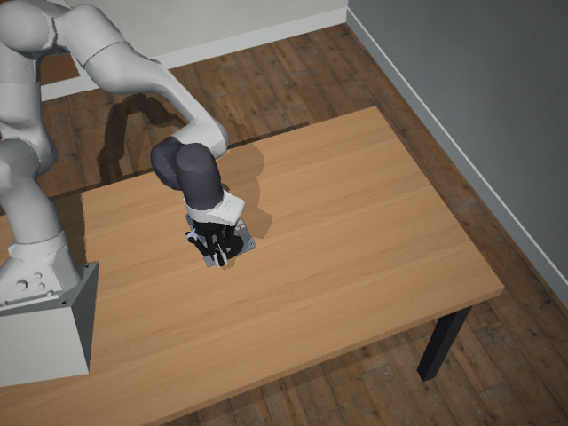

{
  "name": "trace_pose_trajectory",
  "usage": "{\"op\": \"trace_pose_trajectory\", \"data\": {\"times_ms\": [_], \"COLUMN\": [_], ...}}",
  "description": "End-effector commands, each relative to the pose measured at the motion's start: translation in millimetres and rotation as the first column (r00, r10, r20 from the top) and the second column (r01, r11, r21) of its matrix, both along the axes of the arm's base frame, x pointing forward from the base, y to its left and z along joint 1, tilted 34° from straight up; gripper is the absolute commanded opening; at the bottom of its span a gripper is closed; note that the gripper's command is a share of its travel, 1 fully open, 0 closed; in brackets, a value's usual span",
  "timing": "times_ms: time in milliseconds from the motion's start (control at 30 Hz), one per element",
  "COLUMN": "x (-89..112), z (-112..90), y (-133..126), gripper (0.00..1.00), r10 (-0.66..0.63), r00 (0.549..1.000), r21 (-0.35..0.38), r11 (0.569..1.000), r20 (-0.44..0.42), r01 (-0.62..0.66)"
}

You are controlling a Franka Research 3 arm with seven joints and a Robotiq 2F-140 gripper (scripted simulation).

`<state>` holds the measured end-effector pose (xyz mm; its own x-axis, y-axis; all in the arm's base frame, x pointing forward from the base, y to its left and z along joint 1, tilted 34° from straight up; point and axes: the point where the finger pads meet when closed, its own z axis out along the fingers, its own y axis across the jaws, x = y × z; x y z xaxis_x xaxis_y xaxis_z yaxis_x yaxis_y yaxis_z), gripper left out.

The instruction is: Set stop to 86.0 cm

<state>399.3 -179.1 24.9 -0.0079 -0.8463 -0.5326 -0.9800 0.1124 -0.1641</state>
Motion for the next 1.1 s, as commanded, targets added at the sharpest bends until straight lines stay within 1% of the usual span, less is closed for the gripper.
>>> {"op": "trace_pose_trajectory", "data": {"times_ms": [0,733,1067], "x": [6,27,44], "z": [9,19,18], "y": [-5,-12,-12], "gripper": [0.04,0.04,0.04], "r10": [-0.008,-0.008,-0.008], "r00": [1.0,1.0,1.0], "r21": [0.0,0.0,0.0], "r11": [1.0,1.0,1.0], "r20": [0.002,0.002,0.002], "r01": [0.008,0.008,0.008]}}
